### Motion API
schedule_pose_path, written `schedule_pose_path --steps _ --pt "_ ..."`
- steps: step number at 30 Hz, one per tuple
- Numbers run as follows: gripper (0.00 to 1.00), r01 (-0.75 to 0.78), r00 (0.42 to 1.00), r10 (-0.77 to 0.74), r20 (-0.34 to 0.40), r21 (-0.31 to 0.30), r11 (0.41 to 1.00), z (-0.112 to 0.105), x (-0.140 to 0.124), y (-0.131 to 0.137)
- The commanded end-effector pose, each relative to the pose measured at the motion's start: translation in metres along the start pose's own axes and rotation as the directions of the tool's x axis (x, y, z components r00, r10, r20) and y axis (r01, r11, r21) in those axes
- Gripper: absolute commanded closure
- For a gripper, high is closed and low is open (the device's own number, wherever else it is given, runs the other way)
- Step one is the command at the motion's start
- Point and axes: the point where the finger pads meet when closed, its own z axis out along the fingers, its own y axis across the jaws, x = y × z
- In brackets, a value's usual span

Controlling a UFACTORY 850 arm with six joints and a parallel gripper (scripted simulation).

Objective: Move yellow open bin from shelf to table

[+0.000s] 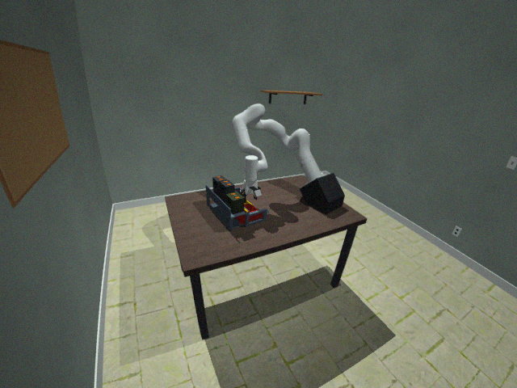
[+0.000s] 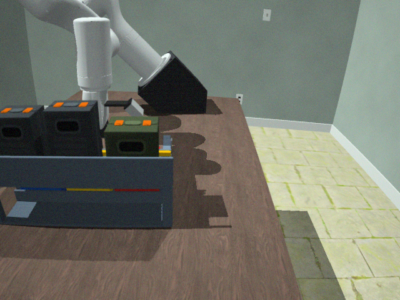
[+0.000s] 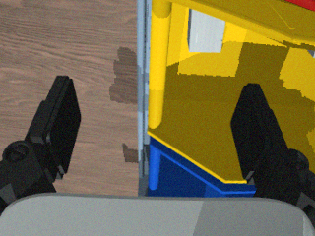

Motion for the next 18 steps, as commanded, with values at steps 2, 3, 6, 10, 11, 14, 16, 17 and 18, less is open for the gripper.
schedule_pose_path --steps 2,3,6,10,11,14,16,17,18 --pt "0.00 0.000 1.000 0.000 0.000 -0.001 1.000 -0.001 0.000 0.001" --pt "0.00 0.000 1.000 0.000 0.000 -0.001 1.000 -0.001 0.000 0.001" --pt "0.00 0.000 1.000 0.000 0.000 -0.001 1.000 0.005 0.000 0.001" --pt "0.00 0.000 1.000 0.000 0.000 -0.001 1.000 0.009 0.000 0.001" --pt "0.00 0.000 1.000 0.000 0.000 -0.001 1.000 0.009 0.000 0.001" --pt "0.00 0.000 1.000 0.000 0.000 -0.001 1.000 0.009 0.000 0.001" --pt "0.00 0.000 1.000 0.000 0.000 -0.001 1.000 0.009 0.000 0.001" --pt "0.00 0.000 1.000 0.000 0.000 -0.001 1.000 0.009 0.000 0.001" --pt "0.00 0.000 1.000 0.000 0.000 -0.001 1.000 0.009 0.000 0.001"
